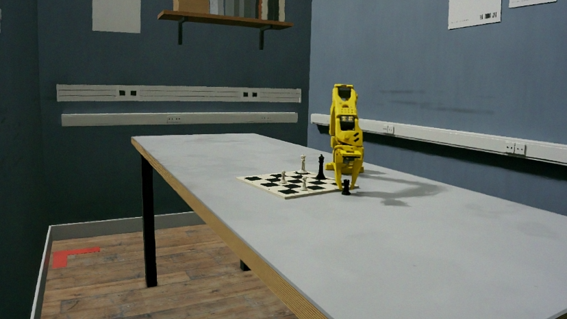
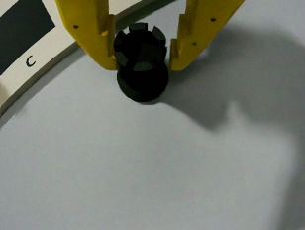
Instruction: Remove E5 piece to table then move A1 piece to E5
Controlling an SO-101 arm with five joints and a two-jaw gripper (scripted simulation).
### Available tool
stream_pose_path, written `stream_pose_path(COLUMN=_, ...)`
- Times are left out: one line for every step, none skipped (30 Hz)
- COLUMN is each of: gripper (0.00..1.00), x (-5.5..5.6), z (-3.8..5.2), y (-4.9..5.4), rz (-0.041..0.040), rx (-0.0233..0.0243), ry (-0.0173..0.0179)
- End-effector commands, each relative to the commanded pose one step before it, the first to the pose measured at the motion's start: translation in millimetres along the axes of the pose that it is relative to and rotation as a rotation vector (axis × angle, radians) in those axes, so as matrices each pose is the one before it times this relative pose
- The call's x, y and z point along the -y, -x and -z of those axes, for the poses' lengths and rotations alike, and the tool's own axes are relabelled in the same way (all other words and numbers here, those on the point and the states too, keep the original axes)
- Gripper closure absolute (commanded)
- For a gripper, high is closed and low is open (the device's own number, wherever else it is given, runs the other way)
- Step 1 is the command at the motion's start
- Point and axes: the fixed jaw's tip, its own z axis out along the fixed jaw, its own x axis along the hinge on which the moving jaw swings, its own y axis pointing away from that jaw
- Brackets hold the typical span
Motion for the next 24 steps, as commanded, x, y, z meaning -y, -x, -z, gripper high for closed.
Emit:
stream_pose_path(gripper=0.88, x=-1.59, z=3.702, y=6.28, rz=-0.00541, rx=0.02102, ry=0.00369)
stream_pose_path(gripper=0.88, x=0.00, z=0.184, y=0.12, rz=0.00000, rx=0.00000, ry=0.00000)
stream_pose_path(gripper=0.88, x=0.00, z=0.292, y=0.19, rz=0.00000, rx=0.00001, ry=0.00000)
stream_pose_path(gripper=0.88, x=0.00, z=0.415, y=0.26, rz=0.00000, rx=0.00001, ry=0.00000)
stream_pose_path(gripper=0.88, x=0.00, z=0.556, y=0.35, rz=0.00000, rx=0.00002, ry=0.00000)
stream_pose_path(gripper=0.88, x=0.00, z=0.706, y=0.44, rz=0.00000, rx=0.00001, ry=0.00000)
stream_pose_path(gripper=0.88, x=0.00, z=0.867, y=0.53, rz=0.00000, rx=0.00003, ry=0.00000)
stream_pose_path(gripper=0.88, x=0.00, z=1.034, y=0.62, rz=0.00000, rx=0.00002, ry=0.00000)
stream_pose_path(gripper=0.88, x=0.00, z=1.206, y=0.71, rz=0.00000, rx=0.00004, ry=0.00000)
stream_pose_path(gripper=0.88, x=0.00, z=0.000, y=0.00, rz=0.00000, rx=0.00000, ry=0.00000)
stream_pose_path(gripper=0.88, x=0.00, z=0.000, y=0.00, rz=0.00000, rx=0.00000, ry=0.00000)
stream_pose_path(gripper=0.88, x=0.00, z=1.380, y=0.79, rz=0.00000, rx=0.00003, ry=0.00000)
stream_pose_path(gripper=0.88, x=0.00, z=1.555, y=0.88, rz=0.00000, rx=0.00004, ry=0.00000)
stream_pose_path(gripper=0.88, x=0.00, z=1.694, y=0.98, rz=0.00000, rx=0.00003, ry=0.00000)
stream_pose_path(gripper=0.88, x=-0.01, z=1.800, y=1.12, rz=0.00000, rx=0.00005, ry=0.00000)
stream_pose_path(gripper=0.88, x=0.00, z=1.957, y=1.18, rz=0.00000, rx=0.00004, ry=0.00000)
stream_pose_path(gripper=0.88, x=-0.01, z=2.109, y=1.23, rz=0.00000, rx=0.00005, ry=0.00000)
stream_pose_path(gripper=0.88, x=-0.01, z=2.250, y=1.26, rz=0.00000, rx=0.00003, ry=0.00000)
stream_pose_path(gripper=0.88, x=-0.01, z=2.294, y=1.38, rz=0.00000, rx=0.00006, ry=0.00000)
stream_pose_path(gripper=0.88, x=-0.01, z=2.372, y=1.44, rz=0.00000, rx=0.00004, ry=0.00000)
stream_pose_path(gripper=0.88, x=-0.01, z=2.477, y=1.44, rz=0.00000, rx=0.00005, ry=0.00000)
stream_pose_path(gripper=0.88, x=-0.01, z=2.566, y=1.43, rz=0.00000, rx=0.00003, ry=0.00000)
stream_pose_path(gripper=0.88, x=-0.01, z=2.521, y=1.54, rz=0.00000, rx=0.00005, ry=0.00000)
stream_pose_path(gripper=0.88, x=-0.01, z=2.554, y=1.53, rz=0.00000, rx=0.00004, ry=0.00000)
